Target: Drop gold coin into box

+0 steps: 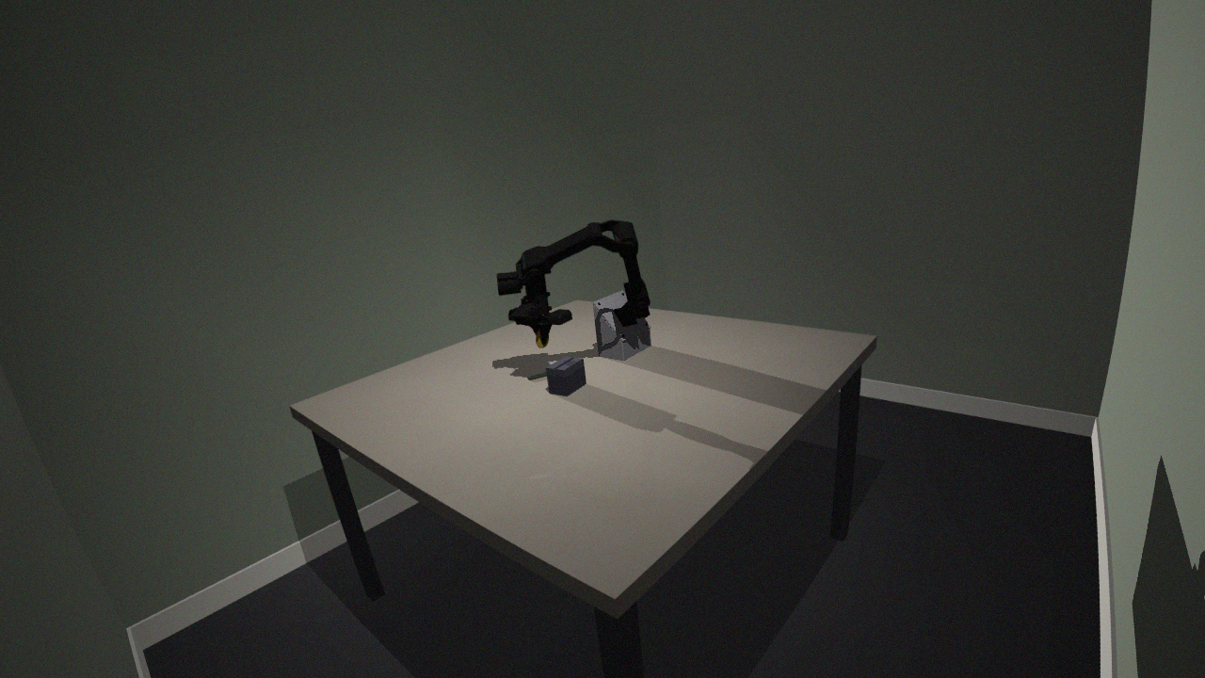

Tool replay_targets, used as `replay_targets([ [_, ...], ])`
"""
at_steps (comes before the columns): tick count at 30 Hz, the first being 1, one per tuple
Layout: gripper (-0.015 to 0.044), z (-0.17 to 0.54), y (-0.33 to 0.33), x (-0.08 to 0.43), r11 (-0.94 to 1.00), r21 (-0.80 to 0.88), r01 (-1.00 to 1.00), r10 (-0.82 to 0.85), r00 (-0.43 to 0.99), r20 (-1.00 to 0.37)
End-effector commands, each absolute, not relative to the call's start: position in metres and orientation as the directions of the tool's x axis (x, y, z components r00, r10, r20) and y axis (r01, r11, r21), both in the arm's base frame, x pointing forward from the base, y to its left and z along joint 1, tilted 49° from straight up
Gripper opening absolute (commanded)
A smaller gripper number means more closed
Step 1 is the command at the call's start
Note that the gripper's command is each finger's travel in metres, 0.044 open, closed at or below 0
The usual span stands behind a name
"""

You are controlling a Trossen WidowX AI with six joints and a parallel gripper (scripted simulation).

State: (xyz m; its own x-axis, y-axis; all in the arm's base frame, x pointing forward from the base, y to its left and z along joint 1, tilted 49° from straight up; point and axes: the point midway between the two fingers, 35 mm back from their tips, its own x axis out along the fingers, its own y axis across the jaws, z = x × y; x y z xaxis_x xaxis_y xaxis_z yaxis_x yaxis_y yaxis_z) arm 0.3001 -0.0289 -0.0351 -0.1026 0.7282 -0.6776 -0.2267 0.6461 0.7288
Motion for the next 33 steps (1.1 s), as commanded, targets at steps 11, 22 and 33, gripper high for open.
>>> replay_targets([
  [11,0.0000,-0.008,-0.005,0.310,0.646,0.729,-0.224,0.730,-0.097,-0.677],
  [22,0.0000,0.012,0.015,0.314,0.644,0.732,-0.224,0.732,-0.098,-0.674],
  [33,0.0000,0.032,0.035,0.316,0.639,0.736,-0.225,0.736,-0.100,-0.669],
])
